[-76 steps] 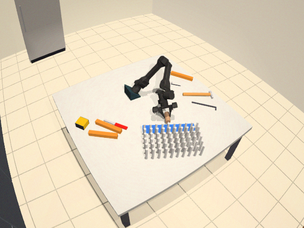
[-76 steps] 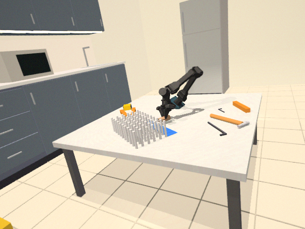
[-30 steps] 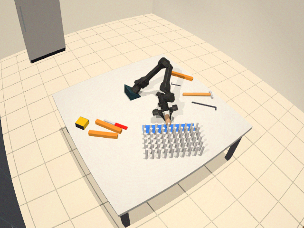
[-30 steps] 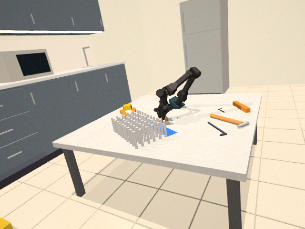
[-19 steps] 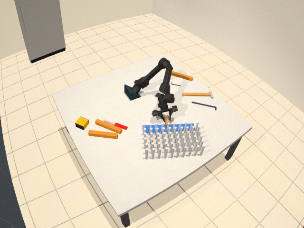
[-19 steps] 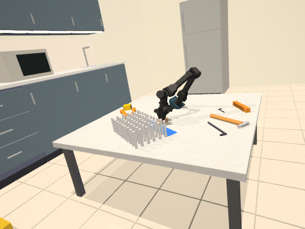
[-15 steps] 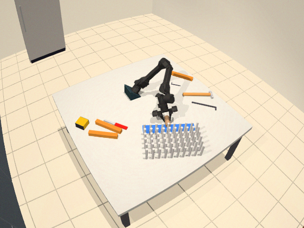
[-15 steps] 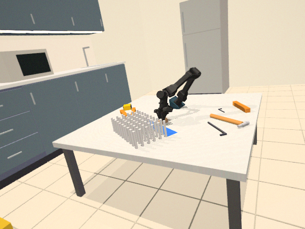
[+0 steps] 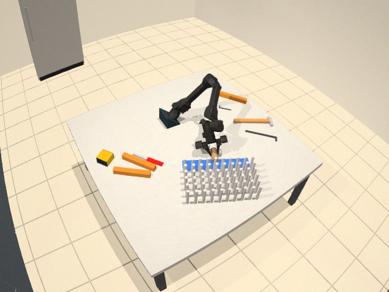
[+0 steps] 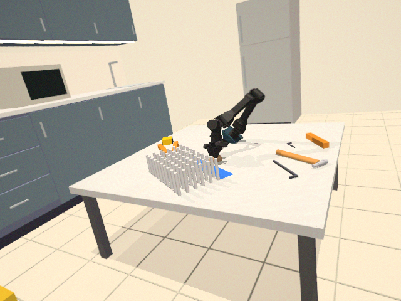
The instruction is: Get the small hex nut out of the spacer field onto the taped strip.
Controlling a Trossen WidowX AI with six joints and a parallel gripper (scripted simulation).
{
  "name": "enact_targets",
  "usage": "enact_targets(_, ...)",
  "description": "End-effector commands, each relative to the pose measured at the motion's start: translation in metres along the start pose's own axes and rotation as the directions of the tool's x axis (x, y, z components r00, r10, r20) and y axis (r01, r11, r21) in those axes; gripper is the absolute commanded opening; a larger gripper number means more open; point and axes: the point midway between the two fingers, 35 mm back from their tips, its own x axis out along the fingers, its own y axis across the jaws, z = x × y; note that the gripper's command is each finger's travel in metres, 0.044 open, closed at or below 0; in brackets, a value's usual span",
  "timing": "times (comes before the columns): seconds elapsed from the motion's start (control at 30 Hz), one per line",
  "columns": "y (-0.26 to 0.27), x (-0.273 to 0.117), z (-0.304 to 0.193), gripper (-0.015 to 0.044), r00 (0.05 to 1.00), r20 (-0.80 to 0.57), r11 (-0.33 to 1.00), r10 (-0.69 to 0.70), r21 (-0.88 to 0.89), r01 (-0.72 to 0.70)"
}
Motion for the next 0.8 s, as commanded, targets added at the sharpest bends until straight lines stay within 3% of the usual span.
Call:
enact_targets(0.0,-0.002,-0.001,0.002,0.0000,1.000,-0.001,1.000,-0.001,0.002,0.001)
enact_targets(0.77,-0.006,-0.005,0.015,0.0000,1.000,-0.001,1.000,0.000,0.003,0.000)
